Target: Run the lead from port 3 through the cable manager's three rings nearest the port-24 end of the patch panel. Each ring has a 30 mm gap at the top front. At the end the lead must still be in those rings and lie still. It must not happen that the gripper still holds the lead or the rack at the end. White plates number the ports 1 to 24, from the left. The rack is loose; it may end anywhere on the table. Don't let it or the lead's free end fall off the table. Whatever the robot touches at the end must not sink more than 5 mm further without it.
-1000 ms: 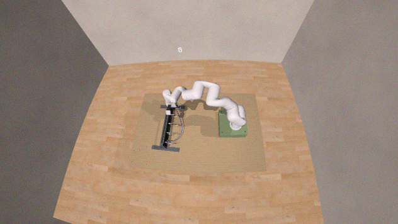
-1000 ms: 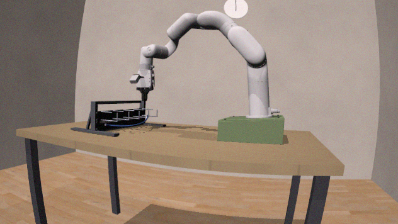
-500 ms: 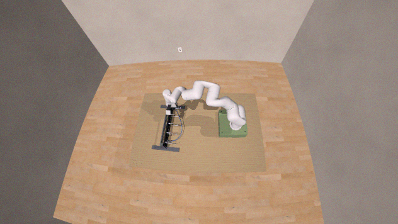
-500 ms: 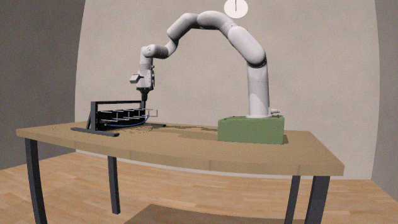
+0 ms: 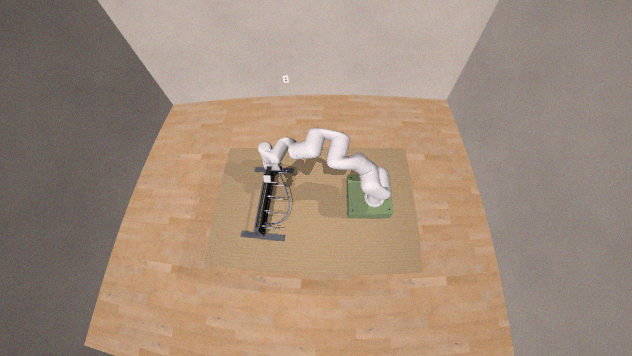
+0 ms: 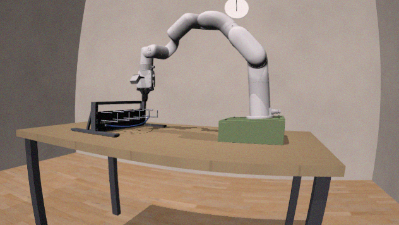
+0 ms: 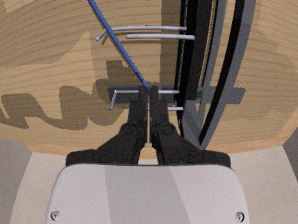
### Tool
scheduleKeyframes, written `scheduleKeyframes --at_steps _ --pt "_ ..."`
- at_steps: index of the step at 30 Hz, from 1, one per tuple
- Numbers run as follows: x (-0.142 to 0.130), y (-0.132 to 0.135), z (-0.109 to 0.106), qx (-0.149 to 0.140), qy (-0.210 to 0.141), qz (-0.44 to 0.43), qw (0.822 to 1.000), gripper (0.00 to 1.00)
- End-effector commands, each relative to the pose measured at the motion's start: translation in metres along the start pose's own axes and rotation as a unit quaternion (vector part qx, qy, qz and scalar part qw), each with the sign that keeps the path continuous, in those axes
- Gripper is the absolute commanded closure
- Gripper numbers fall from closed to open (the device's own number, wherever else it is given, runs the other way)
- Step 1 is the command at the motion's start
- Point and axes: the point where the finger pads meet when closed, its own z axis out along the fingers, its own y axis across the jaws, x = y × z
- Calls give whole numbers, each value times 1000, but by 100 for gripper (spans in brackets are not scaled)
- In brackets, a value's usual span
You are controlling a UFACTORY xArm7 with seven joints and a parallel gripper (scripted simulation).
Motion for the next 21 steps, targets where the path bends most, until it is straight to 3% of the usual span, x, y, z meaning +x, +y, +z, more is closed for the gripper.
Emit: scheduleKeyframes --at_steps 1,21 --pt "0 2 -3 -3 0 0 1000 100" --pt "8 0 -3 -3 0 2 1000 100"
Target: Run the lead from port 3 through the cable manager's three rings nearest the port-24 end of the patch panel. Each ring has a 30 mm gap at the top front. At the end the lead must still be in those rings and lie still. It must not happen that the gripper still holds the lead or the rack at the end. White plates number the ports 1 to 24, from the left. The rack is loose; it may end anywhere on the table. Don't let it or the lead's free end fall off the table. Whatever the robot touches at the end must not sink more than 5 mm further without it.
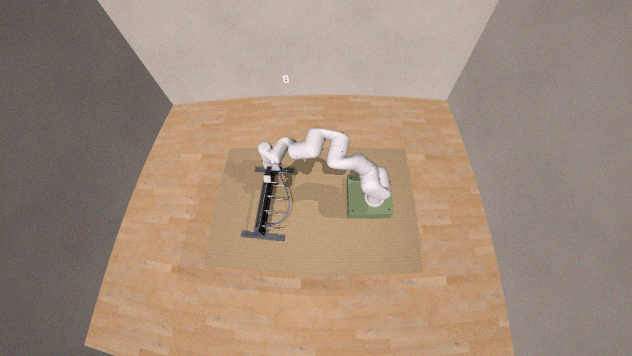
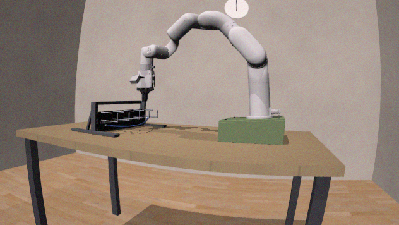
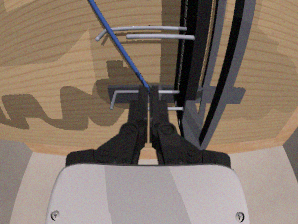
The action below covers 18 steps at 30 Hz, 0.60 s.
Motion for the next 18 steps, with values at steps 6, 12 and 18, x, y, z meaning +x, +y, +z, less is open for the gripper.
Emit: scheduleKeyframes --at_steps 6,12,18 --pt "51 -12 -3 -2 0 12 1000 100" --pt "119 -40 -3 -2 0 28 1000 100" --pt "171 -71 -3 -2 0 40 999 100"
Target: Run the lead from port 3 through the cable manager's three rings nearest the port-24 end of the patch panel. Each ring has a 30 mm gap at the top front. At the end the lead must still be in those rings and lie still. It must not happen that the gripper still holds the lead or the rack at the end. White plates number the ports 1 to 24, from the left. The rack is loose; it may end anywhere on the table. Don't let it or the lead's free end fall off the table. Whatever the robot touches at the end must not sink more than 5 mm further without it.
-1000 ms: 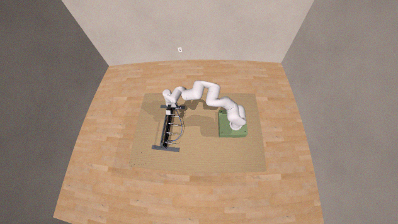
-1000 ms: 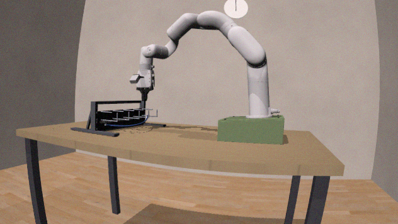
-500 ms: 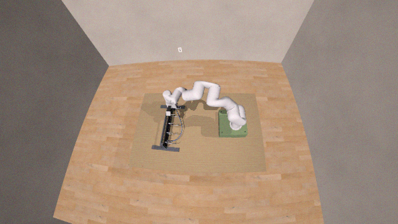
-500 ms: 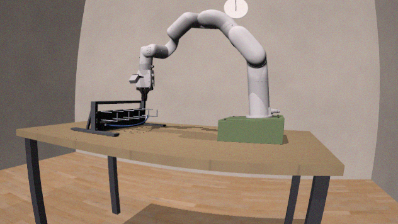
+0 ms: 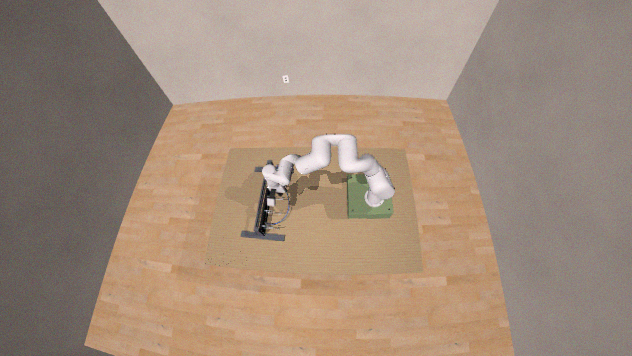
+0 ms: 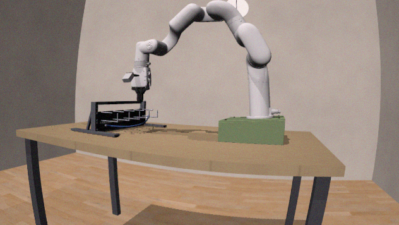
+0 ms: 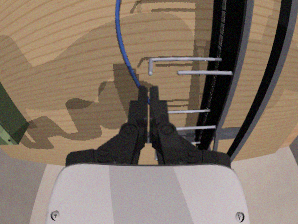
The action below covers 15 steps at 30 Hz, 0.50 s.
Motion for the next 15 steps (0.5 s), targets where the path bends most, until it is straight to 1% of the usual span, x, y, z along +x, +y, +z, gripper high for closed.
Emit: scheduleKeyframes --at_steps 1,3,5,6,8,9,15 --pt "33 -24 -2 -8 -3 11 1000 100" --pt "48 -36 -2 -8 -3 14 1000 100" --pt "48 -36 -2 -8 -3 14 1000 100" --pt "54 -42 -1 -8 -3 16 1000 100" --pt "56 -44 -1 -9 -3 16 1000 100" --pt "56 -44 -1 -9 -3 16 1000 67" --pt "56 -44 -1 -9 -3 16 1000 67"
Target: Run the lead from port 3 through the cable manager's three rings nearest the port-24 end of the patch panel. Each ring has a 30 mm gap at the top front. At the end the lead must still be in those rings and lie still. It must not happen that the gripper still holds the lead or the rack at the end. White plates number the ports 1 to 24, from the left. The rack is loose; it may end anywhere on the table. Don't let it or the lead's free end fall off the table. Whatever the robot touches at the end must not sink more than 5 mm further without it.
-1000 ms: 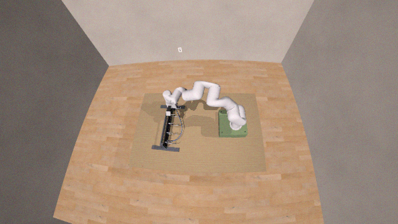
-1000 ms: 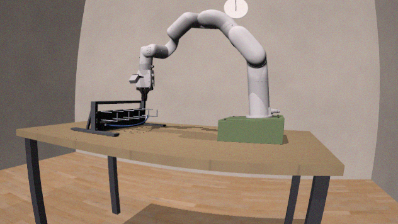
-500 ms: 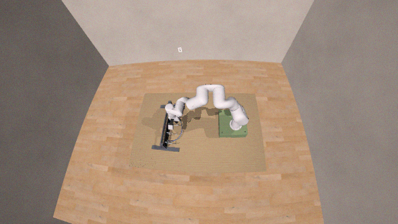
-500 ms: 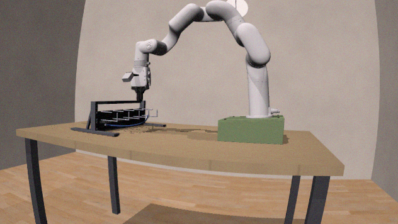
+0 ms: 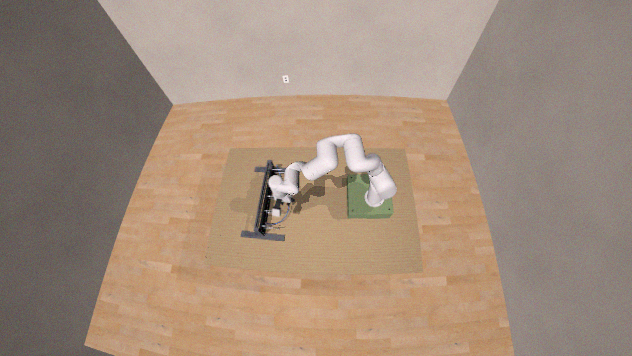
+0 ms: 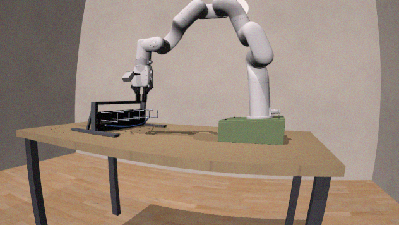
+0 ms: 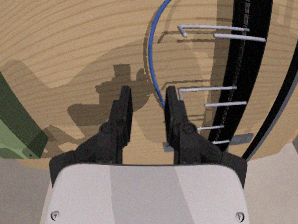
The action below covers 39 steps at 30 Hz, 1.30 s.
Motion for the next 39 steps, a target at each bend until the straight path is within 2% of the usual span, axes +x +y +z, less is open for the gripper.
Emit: scheduleKeyframes --at_steps 1,39 --pt "2 1 -2 -2 1 -1 1000 67" --pt "2 1 4 -2 1 -1 1000 67"
